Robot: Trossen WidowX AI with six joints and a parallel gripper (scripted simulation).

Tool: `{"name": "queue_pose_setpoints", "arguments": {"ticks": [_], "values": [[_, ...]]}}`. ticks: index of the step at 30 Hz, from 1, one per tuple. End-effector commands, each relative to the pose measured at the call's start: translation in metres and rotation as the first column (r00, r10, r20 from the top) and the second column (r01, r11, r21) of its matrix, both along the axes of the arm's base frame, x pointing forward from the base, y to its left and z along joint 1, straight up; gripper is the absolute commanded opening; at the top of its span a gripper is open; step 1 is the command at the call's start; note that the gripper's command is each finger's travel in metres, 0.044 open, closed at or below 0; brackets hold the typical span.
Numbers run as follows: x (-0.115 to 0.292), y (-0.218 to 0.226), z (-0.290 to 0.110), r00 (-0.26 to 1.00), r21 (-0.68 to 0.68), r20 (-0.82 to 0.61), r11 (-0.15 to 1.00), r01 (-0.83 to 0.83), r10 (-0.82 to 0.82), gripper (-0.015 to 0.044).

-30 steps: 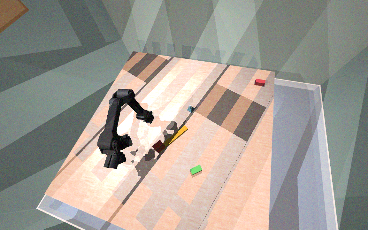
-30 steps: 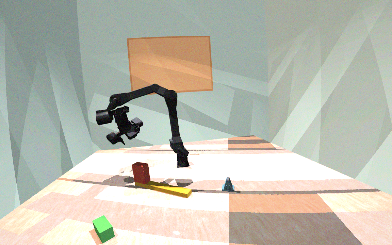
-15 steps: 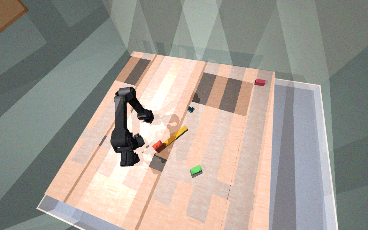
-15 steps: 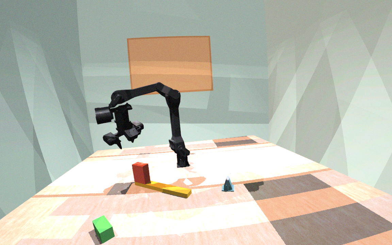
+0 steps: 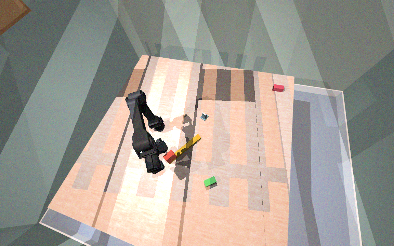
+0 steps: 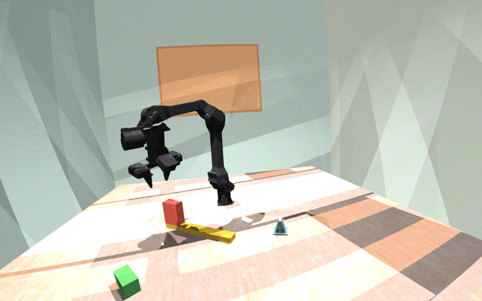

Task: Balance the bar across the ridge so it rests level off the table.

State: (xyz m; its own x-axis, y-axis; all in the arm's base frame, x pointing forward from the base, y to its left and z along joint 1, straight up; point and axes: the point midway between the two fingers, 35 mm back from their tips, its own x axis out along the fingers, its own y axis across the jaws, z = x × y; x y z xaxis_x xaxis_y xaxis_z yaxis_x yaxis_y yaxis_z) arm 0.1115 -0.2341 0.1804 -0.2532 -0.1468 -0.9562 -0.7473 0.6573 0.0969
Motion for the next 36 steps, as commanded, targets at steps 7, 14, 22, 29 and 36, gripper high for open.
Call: {"name": "queue_pose_setpoints", "arguments": {"ticks": [7, 14, 22, 29, 36], "values": [[0.043, 0.035, 0.006, 0.992, 0.027, 0.117, 0.998, -0.048, 0.045, 0.0315], [0.068, 0.062, 0.008, 0.981, 0.060, 0.181, 0.995, -0.083, 0.071, 0.0315], [0.091, 0.097, 0.012, 0.964, 0.108, 0.247, 0.986, -0.126, 0.096, 0.0315], [0.099, 0.113, 0.014, 0.957, 0.132, 0.272, 0.981, -0.145, 0.105, 0.0315], [0.103, 0.111, -0.007, 0.956, 0.132, 0.273, 0.981, -0.145, 0.105, 0.0315]]}}
